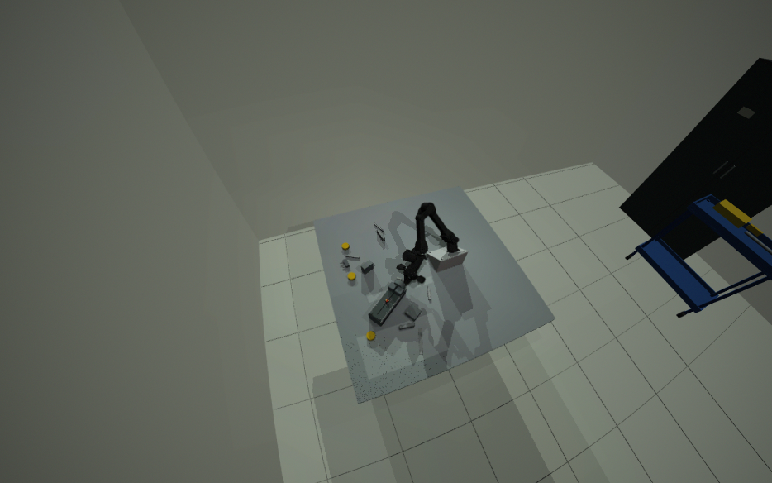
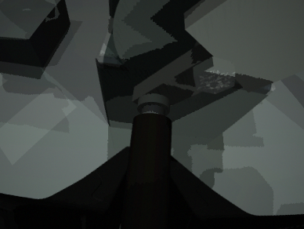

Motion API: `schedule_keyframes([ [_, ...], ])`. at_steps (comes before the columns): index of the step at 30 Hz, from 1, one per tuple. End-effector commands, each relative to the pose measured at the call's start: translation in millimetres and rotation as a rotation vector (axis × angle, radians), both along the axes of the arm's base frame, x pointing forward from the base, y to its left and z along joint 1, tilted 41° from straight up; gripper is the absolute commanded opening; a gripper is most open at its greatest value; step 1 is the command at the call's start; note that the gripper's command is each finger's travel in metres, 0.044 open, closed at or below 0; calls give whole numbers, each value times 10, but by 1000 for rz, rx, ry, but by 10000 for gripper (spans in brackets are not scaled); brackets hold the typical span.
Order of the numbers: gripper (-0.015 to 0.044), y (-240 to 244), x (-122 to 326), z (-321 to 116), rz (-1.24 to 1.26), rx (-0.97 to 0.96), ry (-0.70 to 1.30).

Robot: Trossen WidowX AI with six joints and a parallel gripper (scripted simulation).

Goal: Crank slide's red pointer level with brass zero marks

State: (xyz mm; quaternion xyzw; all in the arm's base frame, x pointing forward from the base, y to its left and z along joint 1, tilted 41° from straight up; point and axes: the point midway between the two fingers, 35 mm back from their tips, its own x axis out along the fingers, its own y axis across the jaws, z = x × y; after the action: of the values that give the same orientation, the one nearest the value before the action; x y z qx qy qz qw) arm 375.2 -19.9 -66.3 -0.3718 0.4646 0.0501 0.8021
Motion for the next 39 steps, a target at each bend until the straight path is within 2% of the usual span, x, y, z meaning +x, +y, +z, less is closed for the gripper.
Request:
schedule_keyframes([
  [1, 131, 0, 1, 1, 0, 0, 0],
  [13, 440, 0, 1, 1, 0, 0, 0],
  [28, 440, 402, 88, 460, 1, 4, 1],
  [39, 440, 998, 174, 1158, 6, 8, 3],
])
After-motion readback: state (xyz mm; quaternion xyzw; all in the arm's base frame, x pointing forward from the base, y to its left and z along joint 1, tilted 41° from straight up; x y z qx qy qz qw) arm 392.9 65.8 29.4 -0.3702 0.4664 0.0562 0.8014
